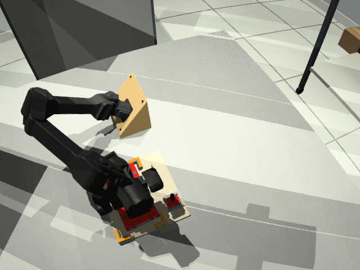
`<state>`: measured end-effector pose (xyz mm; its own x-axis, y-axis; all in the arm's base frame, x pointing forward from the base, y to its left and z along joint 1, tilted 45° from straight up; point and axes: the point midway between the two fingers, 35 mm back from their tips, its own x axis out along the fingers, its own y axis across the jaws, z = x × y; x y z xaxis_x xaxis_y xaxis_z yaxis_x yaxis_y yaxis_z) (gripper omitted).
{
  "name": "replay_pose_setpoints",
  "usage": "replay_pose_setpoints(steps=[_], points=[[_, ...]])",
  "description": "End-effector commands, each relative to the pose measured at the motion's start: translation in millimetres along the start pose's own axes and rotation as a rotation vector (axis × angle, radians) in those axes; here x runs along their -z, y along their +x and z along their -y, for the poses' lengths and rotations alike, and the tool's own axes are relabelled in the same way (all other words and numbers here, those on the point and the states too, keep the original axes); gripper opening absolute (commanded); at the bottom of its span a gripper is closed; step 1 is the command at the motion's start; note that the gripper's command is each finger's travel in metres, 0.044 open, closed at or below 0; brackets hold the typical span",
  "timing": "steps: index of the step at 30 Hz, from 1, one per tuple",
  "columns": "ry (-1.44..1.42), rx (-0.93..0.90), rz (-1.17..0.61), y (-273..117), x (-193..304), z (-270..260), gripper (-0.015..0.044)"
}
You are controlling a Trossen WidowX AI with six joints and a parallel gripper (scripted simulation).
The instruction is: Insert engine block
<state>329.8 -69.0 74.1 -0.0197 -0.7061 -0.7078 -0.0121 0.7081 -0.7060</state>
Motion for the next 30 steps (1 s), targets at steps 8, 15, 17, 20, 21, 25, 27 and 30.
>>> replay_pose_setpoints(steps=[8, 15, 17, 20, 21, 25, 27, 30], points=[[-0.007, 0.003, -0.002, 2.3, 0.9, -0.5, 0.0159], [-0.007, 0.003, -0.002, 3.1, 0.9, -0.5, 0.0159], [-0.007, 0.003, -0.002, 3.3, 0.9, -0.5, 0.0159], [-0.007, 0.003, -0.002, 3.6, 1.0, -0.5, 0.0159], [-0.007, 0.003, -0.002, 3.7, 1.0, -0.5, 0.0159], [-0.007, 0.003, -0.002, 4.1, 1.0, -0.5, 0.0159], [-0.007, 0.003, -0.002, 4.3, 1.0, -0.5, 0.0159], [-0.007, 0.003, -0.002, 4.7, 1.0, -0.5, 0.0159]])
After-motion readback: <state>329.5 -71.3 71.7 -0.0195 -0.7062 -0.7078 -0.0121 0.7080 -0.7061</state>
